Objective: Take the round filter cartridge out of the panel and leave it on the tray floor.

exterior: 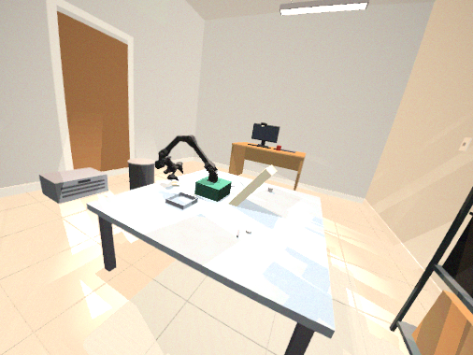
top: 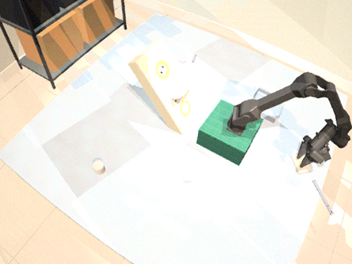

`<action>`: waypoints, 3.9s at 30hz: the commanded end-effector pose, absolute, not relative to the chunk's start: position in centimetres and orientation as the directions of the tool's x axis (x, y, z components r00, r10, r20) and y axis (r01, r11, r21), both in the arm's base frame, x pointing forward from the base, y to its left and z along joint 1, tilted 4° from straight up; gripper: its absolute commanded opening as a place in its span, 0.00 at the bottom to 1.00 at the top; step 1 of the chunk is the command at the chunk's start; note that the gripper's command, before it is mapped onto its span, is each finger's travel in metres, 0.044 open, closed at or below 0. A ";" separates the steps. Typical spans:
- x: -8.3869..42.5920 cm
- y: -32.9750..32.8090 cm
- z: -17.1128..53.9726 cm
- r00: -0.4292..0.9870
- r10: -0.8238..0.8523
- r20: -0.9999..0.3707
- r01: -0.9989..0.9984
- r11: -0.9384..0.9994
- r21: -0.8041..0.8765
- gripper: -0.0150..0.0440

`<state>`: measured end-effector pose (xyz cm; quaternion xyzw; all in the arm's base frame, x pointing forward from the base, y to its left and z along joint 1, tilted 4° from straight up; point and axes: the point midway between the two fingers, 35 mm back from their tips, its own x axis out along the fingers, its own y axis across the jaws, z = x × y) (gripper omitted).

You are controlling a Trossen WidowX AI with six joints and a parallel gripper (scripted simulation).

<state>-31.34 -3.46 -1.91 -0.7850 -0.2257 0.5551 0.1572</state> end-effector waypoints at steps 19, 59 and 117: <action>-19.4 -25.2 4.7 -0.254 0.255 -0.933 0.789 -0.503 -0.352 0.41; 27.8 -6.1 18.3 0.740 -0.250 -0.624 -0.115 0.868 -0.484 0.41; 32.5 0.0 16.8 0.845 -0.058 -0.532 -0.297 0.776 -0.556 0.41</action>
